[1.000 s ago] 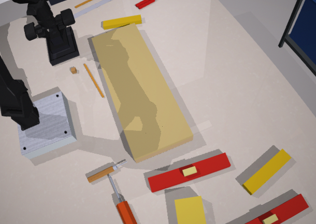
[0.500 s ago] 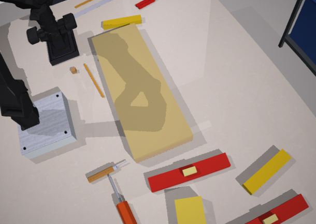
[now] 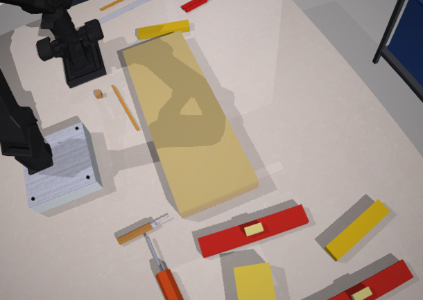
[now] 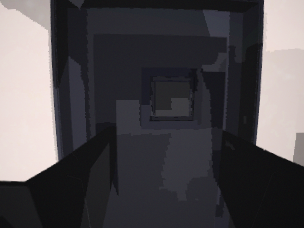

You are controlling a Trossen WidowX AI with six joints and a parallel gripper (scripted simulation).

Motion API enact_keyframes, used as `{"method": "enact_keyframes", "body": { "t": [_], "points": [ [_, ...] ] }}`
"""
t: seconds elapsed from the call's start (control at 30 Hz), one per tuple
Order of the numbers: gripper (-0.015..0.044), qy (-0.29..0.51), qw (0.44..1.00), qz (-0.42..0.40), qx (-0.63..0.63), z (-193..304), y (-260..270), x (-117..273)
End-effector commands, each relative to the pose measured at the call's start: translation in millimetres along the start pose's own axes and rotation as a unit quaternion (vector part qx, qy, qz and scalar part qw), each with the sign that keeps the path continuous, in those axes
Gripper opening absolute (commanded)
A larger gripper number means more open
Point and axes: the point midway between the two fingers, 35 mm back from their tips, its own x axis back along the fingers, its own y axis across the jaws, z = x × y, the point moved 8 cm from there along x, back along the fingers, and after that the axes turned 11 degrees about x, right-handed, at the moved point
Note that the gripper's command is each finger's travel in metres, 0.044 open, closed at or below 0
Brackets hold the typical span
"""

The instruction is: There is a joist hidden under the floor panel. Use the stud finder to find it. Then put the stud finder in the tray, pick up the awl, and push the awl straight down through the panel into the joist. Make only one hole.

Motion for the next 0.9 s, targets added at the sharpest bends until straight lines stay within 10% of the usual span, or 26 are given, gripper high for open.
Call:
{"method": "enact_keyframes", "body": {
  "t": [0.0, 0.17, 0.53, 0.87],
  "points": [
    [0.0315, 0.0, 1.0, 0.0, 0.0, 0.0, 0.0, 0.1],
    [0.044, 0.0, 1.0, 0.0, 0.0, -13.2, -4.4, 35.4],
    [0.044, 0.005, 0.983, 0.022, -0.181, 18.5, -48.1, 85.1],
    [0.044, 0.008, 0.753, 0.078, -0.653, 168.7, -116.7, 109.7]
  ]
}}
